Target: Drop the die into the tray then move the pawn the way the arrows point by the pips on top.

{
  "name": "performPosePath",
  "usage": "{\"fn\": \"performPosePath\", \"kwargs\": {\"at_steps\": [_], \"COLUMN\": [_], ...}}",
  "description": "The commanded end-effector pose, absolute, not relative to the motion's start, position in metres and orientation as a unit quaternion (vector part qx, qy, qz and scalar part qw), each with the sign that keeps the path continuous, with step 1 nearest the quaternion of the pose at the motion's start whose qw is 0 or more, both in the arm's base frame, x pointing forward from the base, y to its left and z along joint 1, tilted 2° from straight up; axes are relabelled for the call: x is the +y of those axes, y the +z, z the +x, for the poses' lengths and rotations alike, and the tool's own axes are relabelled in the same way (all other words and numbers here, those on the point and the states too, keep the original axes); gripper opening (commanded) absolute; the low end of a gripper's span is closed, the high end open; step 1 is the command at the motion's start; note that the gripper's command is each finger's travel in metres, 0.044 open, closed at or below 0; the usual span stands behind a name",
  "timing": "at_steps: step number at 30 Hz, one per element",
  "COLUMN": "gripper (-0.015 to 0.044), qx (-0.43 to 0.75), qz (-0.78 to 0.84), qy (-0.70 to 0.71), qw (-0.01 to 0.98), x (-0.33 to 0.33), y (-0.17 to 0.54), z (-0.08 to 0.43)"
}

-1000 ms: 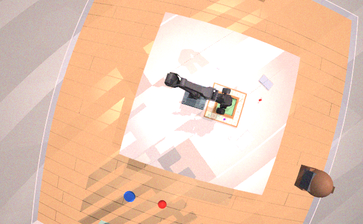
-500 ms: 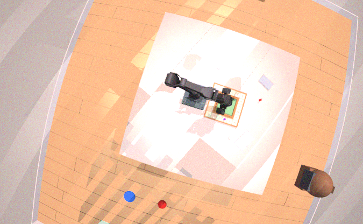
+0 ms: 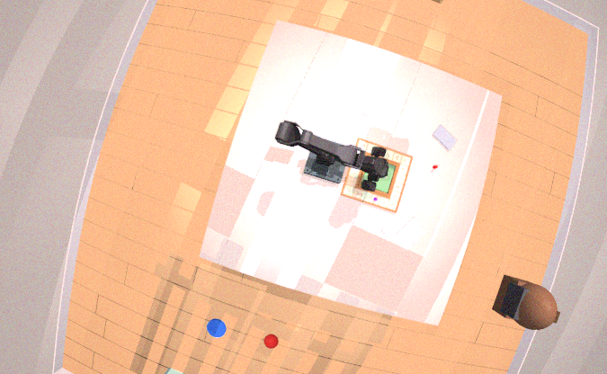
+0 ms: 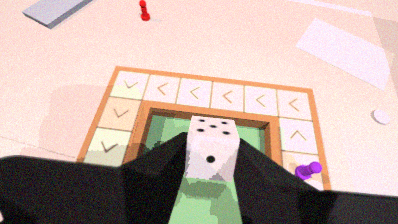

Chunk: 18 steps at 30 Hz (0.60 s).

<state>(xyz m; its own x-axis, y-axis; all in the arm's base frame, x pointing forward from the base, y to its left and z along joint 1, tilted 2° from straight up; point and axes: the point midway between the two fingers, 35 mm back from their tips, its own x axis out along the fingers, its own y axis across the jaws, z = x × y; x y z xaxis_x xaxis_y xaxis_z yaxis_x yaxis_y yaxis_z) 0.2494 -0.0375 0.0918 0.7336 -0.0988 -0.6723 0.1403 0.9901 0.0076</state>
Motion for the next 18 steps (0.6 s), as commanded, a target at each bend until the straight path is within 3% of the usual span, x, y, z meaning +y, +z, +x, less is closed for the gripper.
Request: {"fn": "performPosePath", "kwargs": {"at_steps": [1,13,18], "gripper": [0.0131,0.0440,0.0440], "qx": [0.359,0.357,0.439], "qz": [0.029,0.031,0.037], "qy": [-0.064,-0.067,-0.064], "qw": [0.931,0.931,0.895], "x": [-0.038,-0.038,-0.039], "y": [0.092,0.132,0.123], "z": [0.249,0.250,0.256]}}
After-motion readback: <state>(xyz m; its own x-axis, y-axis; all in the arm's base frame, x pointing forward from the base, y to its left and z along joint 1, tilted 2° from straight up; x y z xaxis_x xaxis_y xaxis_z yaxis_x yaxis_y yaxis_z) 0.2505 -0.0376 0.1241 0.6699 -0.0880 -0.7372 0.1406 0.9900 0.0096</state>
